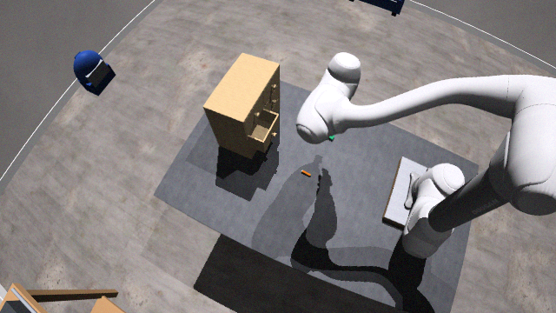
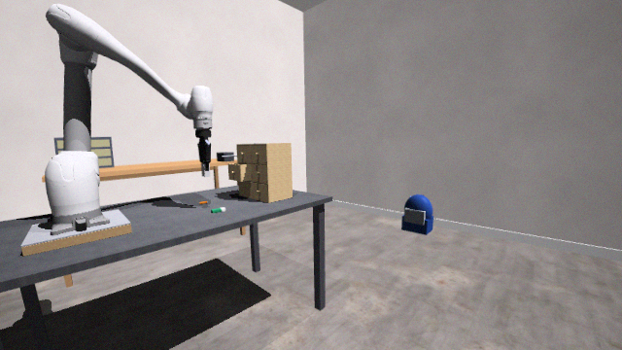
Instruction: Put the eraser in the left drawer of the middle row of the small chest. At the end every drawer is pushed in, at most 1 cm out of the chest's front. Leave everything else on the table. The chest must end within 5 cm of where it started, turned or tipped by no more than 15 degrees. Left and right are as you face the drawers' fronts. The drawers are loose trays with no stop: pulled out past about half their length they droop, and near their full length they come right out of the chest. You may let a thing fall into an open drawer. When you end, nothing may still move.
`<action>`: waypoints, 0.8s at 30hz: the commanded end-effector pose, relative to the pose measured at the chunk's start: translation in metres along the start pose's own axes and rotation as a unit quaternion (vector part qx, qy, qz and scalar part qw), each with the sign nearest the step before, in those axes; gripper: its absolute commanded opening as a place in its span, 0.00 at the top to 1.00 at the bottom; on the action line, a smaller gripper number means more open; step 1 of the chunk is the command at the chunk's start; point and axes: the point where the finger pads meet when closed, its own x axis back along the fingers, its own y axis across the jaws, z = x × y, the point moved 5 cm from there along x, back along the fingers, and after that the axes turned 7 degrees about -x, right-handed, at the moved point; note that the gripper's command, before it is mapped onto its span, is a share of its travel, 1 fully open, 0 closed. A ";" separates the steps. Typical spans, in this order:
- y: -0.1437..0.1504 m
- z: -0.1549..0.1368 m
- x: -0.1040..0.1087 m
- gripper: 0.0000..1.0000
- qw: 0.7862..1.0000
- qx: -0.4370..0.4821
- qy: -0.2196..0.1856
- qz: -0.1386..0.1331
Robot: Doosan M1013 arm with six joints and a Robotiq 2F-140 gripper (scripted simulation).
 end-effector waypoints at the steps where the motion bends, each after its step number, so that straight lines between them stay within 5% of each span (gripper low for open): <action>1: 0.045 0.019 -0.048 0.80 1.000 -0.016 0.001 0.001; 3: 0.045 0.019 -0.048 0.80 1.000 -0.016 0.001 0.001; 4: 0.068 0.023 -0.071 0.80 1.000 -0.024 0.001 0.001; 8: 0.091 0.025 -0.094 0.80 0.999 -0.033 0.001 0.001; 24: 0.092 0.026 -0.095 0.77 0.999 -0.033 0.001 0.001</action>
